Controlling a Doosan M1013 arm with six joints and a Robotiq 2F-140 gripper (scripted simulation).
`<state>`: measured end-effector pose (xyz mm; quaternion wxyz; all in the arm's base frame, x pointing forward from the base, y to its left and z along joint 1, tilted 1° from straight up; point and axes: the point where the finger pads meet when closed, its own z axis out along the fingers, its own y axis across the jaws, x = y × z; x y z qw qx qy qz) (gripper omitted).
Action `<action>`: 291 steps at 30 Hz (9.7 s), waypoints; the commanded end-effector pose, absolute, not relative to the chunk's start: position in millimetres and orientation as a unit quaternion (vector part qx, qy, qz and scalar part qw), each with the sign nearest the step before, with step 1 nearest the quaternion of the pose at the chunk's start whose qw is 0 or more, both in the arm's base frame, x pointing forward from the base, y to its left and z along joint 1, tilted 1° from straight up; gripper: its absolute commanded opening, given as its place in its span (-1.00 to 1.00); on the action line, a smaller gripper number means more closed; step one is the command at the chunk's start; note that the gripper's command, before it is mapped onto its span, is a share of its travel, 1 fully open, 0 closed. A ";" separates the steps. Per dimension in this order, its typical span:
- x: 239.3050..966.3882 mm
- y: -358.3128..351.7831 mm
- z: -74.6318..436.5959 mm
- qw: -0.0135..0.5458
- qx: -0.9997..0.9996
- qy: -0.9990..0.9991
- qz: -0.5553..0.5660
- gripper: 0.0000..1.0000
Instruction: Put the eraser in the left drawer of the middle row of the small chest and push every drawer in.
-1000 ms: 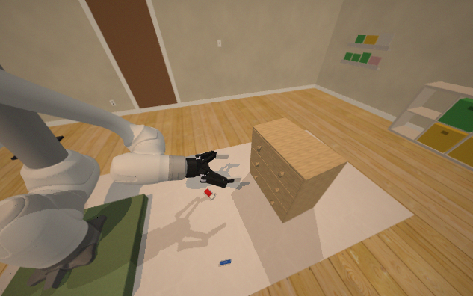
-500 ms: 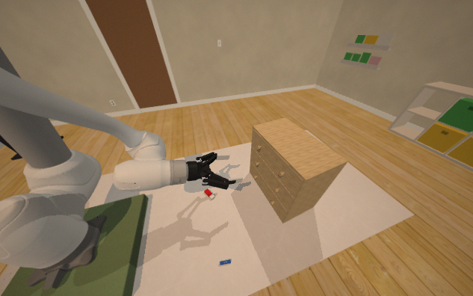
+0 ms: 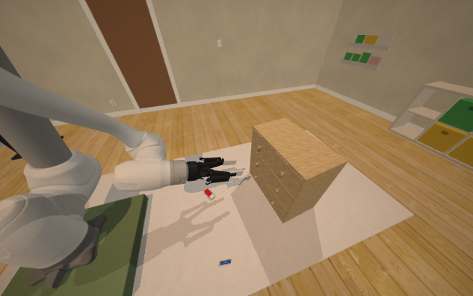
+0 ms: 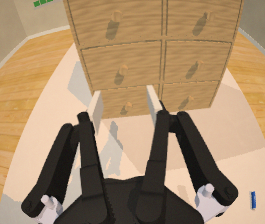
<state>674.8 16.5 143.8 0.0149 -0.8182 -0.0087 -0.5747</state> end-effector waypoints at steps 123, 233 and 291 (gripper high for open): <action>739.9 19.1 121.3 0.016 -0.819 -0.008 -0.574 -0.60; 772.7 20.1 121.3 0.016 -0.819 -0.008 -0.574 -0.84; 714.1 18.3 121.3 0.016 -0.819 -0.008 -0.574 -0.84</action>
